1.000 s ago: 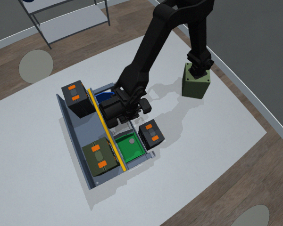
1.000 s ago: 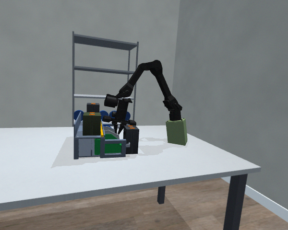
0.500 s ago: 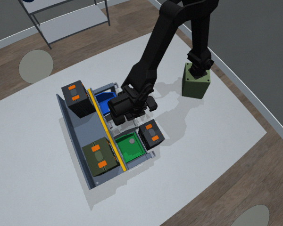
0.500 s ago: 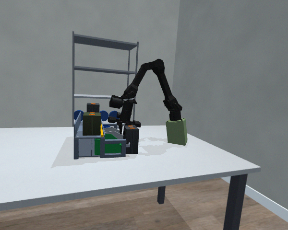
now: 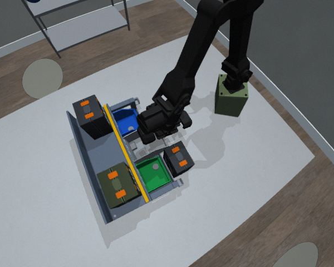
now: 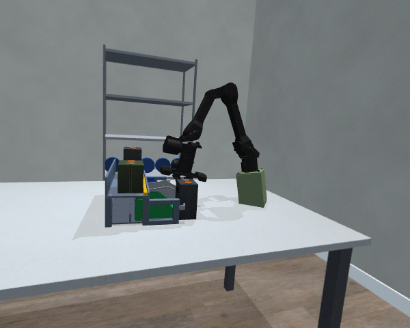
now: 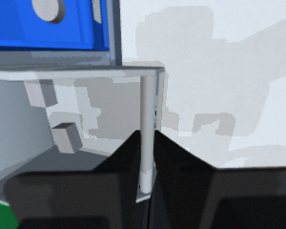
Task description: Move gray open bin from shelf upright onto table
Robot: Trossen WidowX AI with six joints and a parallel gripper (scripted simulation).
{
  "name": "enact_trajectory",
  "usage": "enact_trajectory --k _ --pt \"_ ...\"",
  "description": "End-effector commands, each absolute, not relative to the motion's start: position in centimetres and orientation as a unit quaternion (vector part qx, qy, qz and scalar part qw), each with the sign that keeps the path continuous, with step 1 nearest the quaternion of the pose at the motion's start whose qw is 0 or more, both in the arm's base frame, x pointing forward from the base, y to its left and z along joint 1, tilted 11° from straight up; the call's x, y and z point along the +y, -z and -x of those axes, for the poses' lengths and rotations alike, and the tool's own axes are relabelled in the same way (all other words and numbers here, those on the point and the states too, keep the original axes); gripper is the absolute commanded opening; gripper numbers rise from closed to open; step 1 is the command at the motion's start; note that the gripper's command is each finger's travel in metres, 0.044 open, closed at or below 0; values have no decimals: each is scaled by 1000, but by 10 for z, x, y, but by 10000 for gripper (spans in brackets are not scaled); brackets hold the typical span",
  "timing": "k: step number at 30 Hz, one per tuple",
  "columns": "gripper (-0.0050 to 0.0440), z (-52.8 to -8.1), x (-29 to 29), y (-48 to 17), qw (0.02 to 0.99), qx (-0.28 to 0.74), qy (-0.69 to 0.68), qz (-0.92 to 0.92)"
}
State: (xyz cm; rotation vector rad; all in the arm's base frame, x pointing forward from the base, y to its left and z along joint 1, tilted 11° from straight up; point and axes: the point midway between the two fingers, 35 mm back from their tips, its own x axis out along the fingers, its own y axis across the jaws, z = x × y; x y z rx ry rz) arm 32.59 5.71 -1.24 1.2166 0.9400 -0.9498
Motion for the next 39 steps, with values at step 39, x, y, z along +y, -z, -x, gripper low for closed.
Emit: enact_trajectory --k 39 --pt "0 -255 52 16 622 403 407 -534"
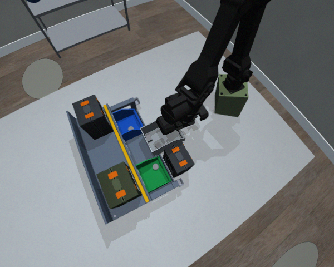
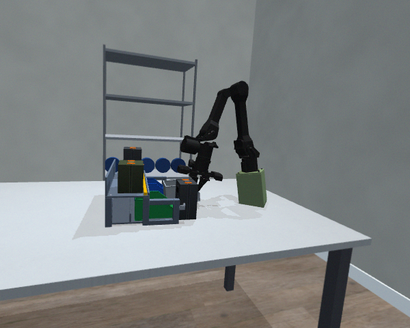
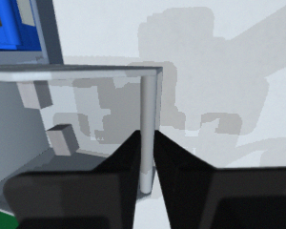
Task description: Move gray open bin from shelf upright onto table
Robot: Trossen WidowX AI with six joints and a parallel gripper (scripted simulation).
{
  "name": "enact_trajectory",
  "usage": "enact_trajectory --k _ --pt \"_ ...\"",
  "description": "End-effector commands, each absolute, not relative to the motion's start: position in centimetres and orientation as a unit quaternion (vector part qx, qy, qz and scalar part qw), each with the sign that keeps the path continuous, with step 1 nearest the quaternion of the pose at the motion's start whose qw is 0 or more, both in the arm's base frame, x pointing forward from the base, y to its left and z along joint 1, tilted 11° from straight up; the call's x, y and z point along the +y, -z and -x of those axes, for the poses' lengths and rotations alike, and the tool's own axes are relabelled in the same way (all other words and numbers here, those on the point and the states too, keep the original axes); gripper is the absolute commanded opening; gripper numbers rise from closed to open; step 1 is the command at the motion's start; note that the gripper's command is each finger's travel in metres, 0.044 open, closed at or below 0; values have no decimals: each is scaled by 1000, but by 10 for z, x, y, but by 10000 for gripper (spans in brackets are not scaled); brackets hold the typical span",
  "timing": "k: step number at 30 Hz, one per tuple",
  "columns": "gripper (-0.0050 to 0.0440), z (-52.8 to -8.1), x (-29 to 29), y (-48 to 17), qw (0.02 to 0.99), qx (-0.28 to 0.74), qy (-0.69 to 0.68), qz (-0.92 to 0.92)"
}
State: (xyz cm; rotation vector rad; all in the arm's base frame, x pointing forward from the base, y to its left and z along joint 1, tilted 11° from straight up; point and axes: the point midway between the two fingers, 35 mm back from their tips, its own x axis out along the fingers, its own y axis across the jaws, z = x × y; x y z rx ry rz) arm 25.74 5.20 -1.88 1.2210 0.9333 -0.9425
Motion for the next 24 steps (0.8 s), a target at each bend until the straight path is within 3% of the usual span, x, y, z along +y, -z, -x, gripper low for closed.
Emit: enact_trajectory --k 1,24 --pt "0 -255 52 16 622 403 407 -534" --pt "0 -253 52 22 592 440 449 -504"
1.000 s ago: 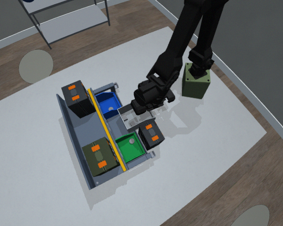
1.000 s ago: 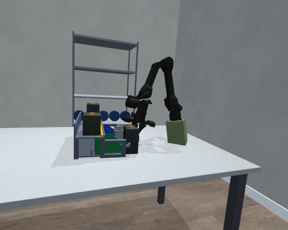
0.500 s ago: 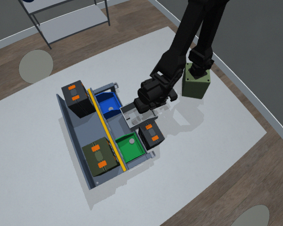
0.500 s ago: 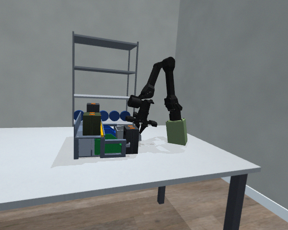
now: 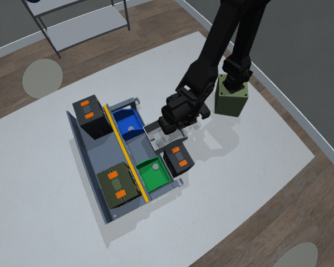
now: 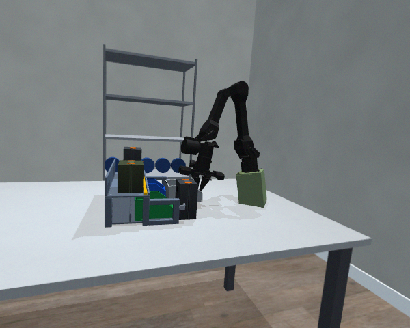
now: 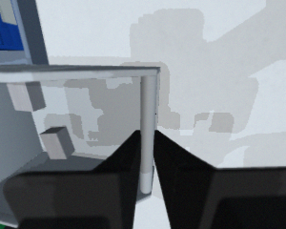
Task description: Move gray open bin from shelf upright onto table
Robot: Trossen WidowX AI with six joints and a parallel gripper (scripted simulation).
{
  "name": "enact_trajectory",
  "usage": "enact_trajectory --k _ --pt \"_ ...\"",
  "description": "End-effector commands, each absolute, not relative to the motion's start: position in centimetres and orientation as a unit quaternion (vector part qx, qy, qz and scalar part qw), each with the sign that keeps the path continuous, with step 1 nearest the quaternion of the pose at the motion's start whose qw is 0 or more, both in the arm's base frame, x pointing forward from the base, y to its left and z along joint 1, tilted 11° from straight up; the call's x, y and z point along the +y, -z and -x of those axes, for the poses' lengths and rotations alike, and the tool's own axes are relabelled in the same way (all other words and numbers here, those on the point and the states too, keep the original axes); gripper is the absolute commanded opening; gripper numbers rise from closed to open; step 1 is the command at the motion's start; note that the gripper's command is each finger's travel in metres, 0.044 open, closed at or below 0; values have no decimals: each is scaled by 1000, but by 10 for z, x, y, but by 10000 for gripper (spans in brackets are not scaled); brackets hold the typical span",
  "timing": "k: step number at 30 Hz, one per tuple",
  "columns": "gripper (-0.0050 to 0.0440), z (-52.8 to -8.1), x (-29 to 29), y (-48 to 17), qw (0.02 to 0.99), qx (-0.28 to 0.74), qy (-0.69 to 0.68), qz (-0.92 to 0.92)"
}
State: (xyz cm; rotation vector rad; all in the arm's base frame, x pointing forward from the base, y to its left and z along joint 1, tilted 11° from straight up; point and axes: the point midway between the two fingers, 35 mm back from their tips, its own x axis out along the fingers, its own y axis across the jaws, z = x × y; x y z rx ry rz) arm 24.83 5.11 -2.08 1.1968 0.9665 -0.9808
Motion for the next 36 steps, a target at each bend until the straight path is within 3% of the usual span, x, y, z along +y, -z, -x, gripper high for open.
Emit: enact_trajectory --k 1,36 --pt "0 -253 52 24 584 449 460 -496" --pt "0 -256 50 37 584 448 460 -497"
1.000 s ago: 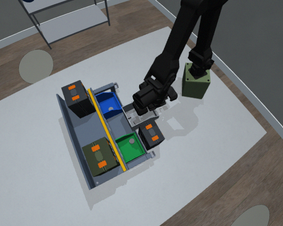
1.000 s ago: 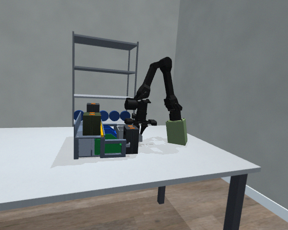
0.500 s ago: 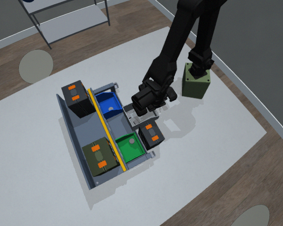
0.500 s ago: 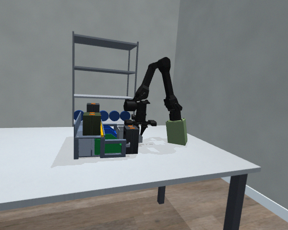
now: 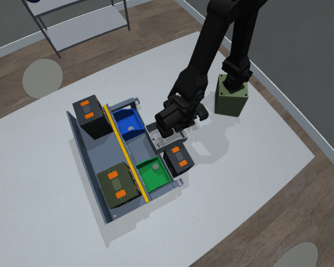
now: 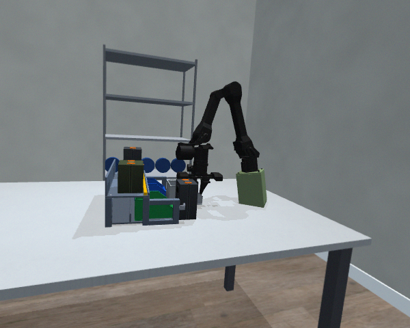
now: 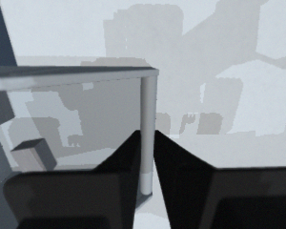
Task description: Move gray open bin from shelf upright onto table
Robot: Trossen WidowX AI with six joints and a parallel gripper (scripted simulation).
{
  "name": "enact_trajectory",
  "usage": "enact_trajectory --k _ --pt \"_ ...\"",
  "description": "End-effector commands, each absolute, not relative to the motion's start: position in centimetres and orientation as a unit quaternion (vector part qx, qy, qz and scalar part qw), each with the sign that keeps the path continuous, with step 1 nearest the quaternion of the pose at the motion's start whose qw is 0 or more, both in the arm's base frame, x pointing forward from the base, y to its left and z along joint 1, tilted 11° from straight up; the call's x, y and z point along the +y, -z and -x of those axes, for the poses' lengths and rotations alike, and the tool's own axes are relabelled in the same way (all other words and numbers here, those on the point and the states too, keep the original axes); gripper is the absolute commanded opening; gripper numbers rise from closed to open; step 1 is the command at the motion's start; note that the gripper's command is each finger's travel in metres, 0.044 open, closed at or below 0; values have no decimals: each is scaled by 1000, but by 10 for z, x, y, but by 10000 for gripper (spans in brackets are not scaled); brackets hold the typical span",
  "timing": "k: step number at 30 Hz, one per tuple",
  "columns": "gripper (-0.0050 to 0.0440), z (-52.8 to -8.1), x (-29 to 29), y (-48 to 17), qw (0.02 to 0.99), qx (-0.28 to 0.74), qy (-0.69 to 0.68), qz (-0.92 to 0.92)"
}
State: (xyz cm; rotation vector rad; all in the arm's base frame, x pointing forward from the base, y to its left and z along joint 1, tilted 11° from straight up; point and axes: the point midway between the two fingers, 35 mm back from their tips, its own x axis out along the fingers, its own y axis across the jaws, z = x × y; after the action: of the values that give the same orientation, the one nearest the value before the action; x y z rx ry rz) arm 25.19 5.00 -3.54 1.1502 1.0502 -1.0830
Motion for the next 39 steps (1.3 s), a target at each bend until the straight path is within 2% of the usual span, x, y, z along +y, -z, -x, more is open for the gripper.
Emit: enact_trajectory --k 1,39 --pt "0 -256 50 37 584 448 460 -497" --pt "0 -258 49 49 584 448 459 -497"
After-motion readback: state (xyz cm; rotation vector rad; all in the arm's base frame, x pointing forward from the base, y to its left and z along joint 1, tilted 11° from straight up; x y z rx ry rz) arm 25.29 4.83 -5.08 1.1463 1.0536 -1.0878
